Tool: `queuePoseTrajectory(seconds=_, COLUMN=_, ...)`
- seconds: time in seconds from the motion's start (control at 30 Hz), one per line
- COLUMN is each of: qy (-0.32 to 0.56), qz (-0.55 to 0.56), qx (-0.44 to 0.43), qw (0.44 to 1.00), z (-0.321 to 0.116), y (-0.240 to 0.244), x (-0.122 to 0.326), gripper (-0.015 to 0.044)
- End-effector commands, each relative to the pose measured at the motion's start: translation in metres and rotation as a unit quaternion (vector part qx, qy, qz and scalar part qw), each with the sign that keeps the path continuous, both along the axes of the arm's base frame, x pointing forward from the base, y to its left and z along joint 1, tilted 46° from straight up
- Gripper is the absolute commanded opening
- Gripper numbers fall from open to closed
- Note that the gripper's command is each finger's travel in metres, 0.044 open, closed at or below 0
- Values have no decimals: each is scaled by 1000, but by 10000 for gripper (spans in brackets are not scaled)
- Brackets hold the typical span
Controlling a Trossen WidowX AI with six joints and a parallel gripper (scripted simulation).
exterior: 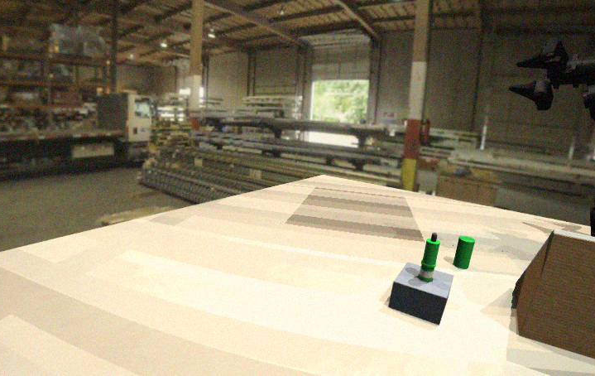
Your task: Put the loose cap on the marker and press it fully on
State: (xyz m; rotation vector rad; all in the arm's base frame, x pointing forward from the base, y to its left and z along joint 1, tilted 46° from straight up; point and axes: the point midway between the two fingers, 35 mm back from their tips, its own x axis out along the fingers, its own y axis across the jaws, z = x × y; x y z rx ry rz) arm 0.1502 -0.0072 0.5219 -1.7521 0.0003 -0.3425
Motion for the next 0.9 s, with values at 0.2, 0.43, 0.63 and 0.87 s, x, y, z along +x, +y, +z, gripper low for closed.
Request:
queuePoseTrajectory(seconds=0.2, qy=-15, qz=45, qx=21, qw=999, z=-12, y=68, x=26, gripper=247)
queuePoseTrajectory(seconds=0.43, qy=36, qz=89, qx=69, qw=993, z=-61, y=129, x=73, gripper=247)
queuePoseTrajectory(seconds=0.63, qy=101, qz=94, qx=135, qw=981, z=-111, y=151, x=102, gripper=247)
queuePoseTrajectory(seconds=0.87, qy=182, qz=61, qx=231, qw=954, z=-176, y=161, x=125, gripper=247)
